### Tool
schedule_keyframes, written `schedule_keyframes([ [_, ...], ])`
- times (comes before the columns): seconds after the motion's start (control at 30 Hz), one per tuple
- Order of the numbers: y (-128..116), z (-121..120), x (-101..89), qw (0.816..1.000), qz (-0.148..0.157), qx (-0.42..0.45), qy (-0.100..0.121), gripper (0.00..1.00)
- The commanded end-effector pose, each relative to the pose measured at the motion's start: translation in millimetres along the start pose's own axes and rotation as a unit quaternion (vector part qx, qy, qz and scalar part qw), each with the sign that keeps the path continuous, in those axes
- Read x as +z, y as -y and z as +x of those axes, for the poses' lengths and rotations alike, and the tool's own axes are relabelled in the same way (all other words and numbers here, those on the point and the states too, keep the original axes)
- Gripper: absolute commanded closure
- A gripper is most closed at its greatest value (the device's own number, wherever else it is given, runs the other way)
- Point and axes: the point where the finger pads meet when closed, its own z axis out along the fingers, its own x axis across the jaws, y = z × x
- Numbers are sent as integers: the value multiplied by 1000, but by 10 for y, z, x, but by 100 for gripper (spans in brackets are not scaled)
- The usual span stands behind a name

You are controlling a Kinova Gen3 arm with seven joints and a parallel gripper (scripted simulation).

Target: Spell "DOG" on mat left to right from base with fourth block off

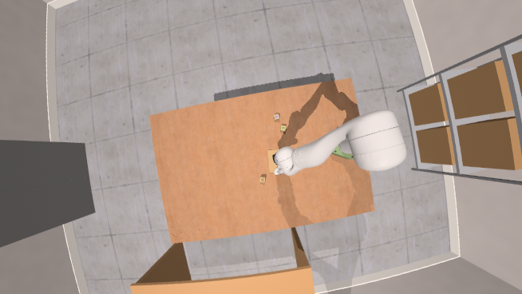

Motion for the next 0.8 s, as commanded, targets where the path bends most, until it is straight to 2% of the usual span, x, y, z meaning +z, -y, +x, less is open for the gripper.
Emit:
schedule_keyframes([
  [0.0,27,-79,188,1000,1,-3,12,43],
  [0.1,28,-80,237,1000,1,-3,12,43],
  [0.4,32,-89,550,1000,1,-3,12,43],
  [0.77,33,-90,587,1000,1,-3,12,43],
])
